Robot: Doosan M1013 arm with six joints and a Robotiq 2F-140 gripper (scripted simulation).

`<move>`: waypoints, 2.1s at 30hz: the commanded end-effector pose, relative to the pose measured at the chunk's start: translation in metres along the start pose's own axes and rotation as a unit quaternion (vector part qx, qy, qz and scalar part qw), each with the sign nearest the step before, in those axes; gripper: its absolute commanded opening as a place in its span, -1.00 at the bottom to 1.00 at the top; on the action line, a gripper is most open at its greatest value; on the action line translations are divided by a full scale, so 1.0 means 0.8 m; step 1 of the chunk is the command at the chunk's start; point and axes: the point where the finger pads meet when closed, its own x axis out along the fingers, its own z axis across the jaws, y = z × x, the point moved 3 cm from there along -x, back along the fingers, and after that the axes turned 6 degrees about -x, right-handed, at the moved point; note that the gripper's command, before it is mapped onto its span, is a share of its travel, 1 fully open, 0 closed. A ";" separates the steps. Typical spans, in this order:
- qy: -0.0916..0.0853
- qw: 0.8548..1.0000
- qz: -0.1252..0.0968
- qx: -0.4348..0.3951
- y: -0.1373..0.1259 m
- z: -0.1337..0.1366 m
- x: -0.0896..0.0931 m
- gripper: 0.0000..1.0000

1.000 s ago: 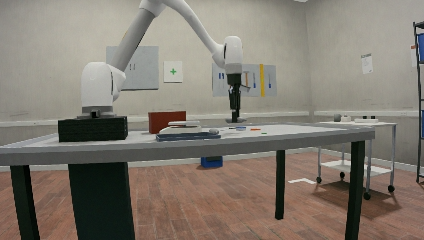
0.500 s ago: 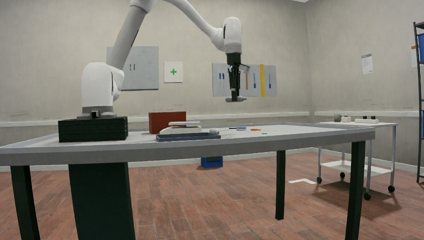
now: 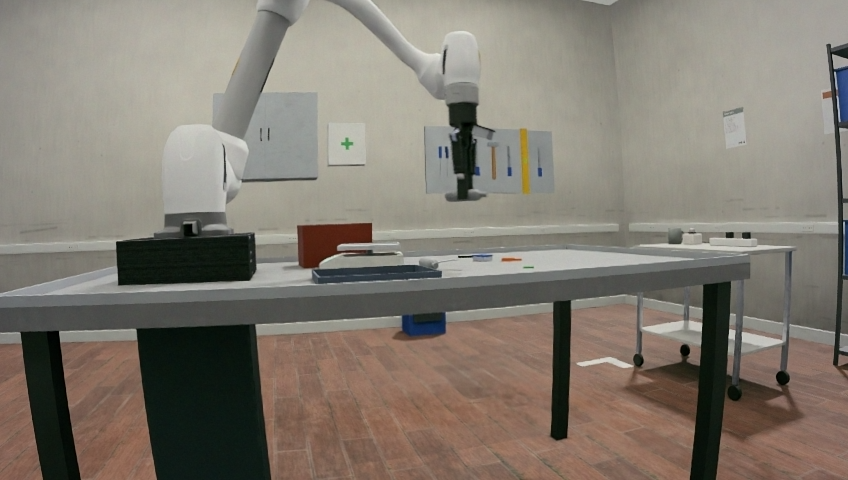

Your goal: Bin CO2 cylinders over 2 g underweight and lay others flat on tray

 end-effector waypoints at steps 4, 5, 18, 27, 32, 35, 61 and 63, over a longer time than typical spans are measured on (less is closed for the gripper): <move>0.001 0.988 0.005 0.153 -0.082 0.051 -0.013 -0.80; 0.002 0.979 0.005 0.202 -0.108 0.068 -0.014 -0.80; 0.003 0.883 0.004 0.470 -0.263 0.171 0.002 -0.80; 0.000 0.883 0.003 0.470 -0.262 0.171 0.016 -0.80; 0.001 0.882 0.002 0.471 -0.263 0.171 0.036 -0.80; 0.001 0.882 0.002 0.471 -0.263 0.171 0.051 -0.80; 0.001 0.882 0.002 0.471 -0.261 0.171 0.134 -0.80; 0.002 0.882 0.002 0.471 -0.261 0.170 0.135 -0.80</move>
